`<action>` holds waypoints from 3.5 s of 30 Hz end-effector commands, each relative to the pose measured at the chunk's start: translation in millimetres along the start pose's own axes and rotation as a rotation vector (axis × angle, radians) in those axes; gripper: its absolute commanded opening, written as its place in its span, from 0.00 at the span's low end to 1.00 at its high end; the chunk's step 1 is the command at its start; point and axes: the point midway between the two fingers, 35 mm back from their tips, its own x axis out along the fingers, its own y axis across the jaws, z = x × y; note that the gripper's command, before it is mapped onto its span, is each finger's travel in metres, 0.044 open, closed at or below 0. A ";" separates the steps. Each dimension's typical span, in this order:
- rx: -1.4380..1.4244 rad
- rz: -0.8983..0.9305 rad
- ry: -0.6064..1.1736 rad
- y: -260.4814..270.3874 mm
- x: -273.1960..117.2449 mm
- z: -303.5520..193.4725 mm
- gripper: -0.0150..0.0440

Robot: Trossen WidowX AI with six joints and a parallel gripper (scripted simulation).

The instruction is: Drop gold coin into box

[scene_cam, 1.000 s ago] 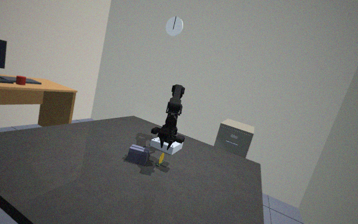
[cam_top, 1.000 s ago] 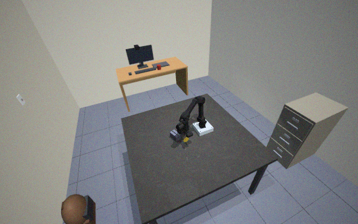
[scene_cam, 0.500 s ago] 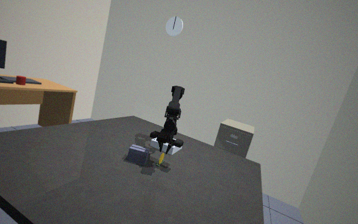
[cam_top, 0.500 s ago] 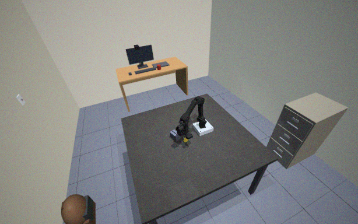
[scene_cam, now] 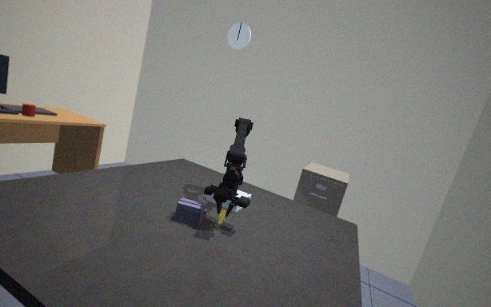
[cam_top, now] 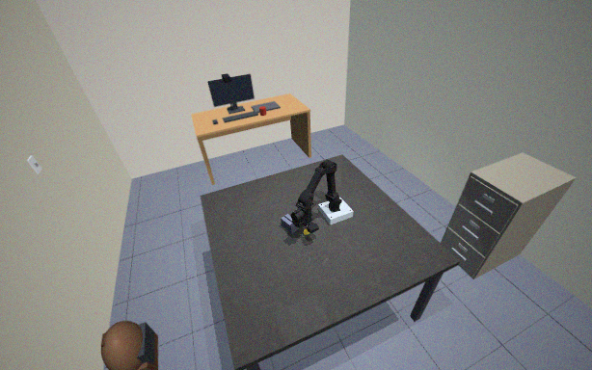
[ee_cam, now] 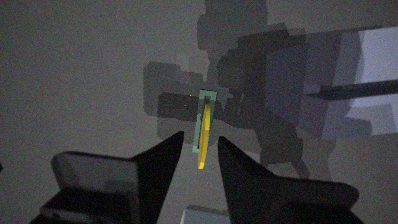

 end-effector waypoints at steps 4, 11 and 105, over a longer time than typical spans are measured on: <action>-0.005 -0.008 0.004 -1.6 12.0 -1.4 0.53; -0.005 -0.008 0.004 -2.0 23.0 -2.3 0.53; 0.986 -0.009 0.000 -1.9 -61.3 -5.4 0.25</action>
